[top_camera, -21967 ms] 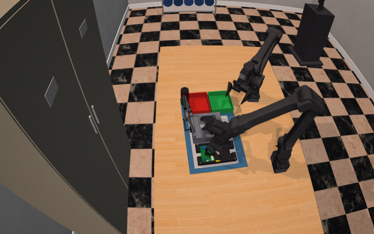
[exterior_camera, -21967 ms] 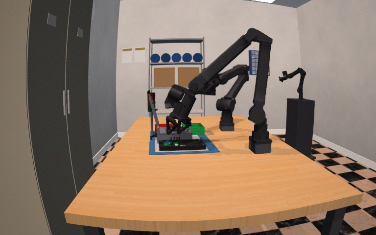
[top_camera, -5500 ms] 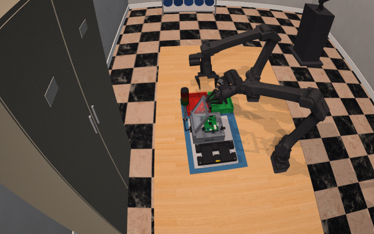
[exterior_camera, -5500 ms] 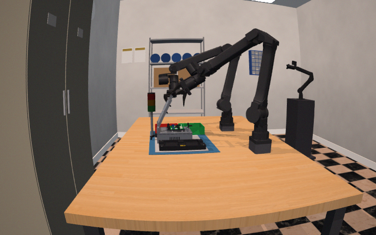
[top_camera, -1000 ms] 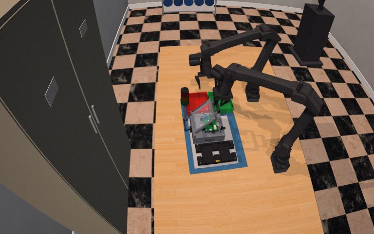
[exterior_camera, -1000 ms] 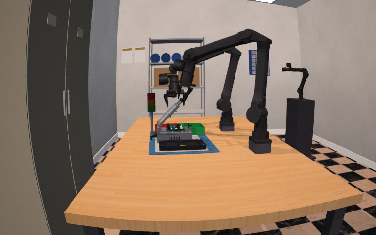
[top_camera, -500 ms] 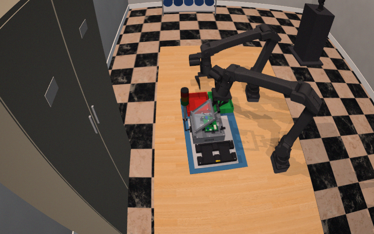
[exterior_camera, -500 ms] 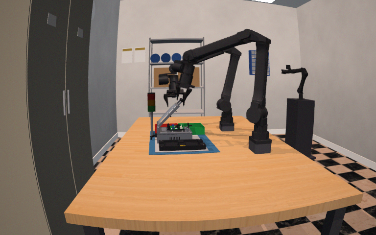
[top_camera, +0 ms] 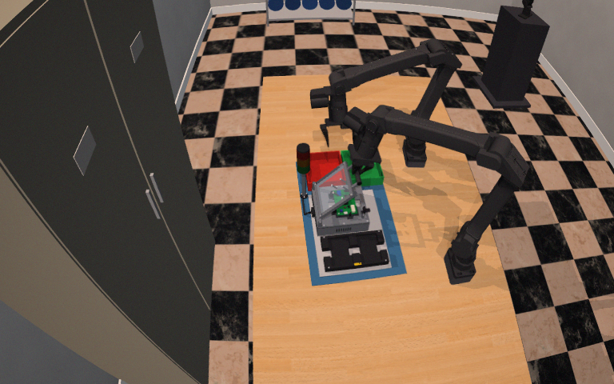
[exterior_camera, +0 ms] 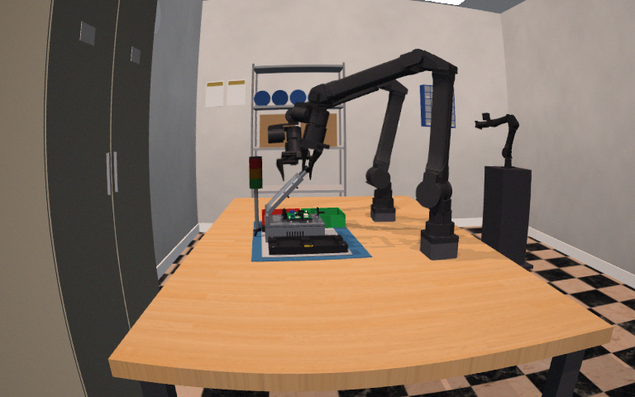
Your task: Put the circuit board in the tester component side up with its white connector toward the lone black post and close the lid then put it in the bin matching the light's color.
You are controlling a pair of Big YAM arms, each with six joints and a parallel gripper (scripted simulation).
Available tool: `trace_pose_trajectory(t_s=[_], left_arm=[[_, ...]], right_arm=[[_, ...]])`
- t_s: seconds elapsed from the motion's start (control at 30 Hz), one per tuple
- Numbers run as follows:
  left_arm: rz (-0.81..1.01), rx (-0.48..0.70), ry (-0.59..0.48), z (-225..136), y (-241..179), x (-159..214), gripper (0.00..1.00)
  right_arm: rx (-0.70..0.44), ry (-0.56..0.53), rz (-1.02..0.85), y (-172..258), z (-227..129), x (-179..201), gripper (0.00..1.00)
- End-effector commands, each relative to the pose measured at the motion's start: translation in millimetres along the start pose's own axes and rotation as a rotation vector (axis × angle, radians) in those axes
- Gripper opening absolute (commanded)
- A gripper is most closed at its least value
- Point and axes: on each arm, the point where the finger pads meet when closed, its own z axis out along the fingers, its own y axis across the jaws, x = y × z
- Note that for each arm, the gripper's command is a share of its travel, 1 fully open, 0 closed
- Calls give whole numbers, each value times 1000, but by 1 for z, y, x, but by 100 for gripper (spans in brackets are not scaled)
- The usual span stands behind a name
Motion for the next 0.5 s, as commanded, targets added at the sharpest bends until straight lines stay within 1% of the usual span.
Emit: trace_pose_trajectory(t_s=[0.0, 0.27, 0.3, 0.33, 0.37, 0.47], left_arm=[[-7, -23, -9, -4, 7, -1, 20], [-7, -23, -9, -4, 7, -1, 9], [-7, -23, -9, -4, 7, -1, 0], [-7, -23, -9, -4, 7, -1, 9], [-11, -36, -8, -2, 1, 4, 9], [-8, -86, -11, 2, -10, 1, 9]], right_arm=[[-40, 0, 0, 14, -16, 6, 100], [-40, 0, 0, 14, -16, 6, 100], [-40, 0, 0, 14, -16, 6, 100], [-40, 0, 0, 14, -16, 6, 100], [-40, 0, 0, 14, -16, 6, 100], [-40, 0, 0, 14, -16, 6, 100]])
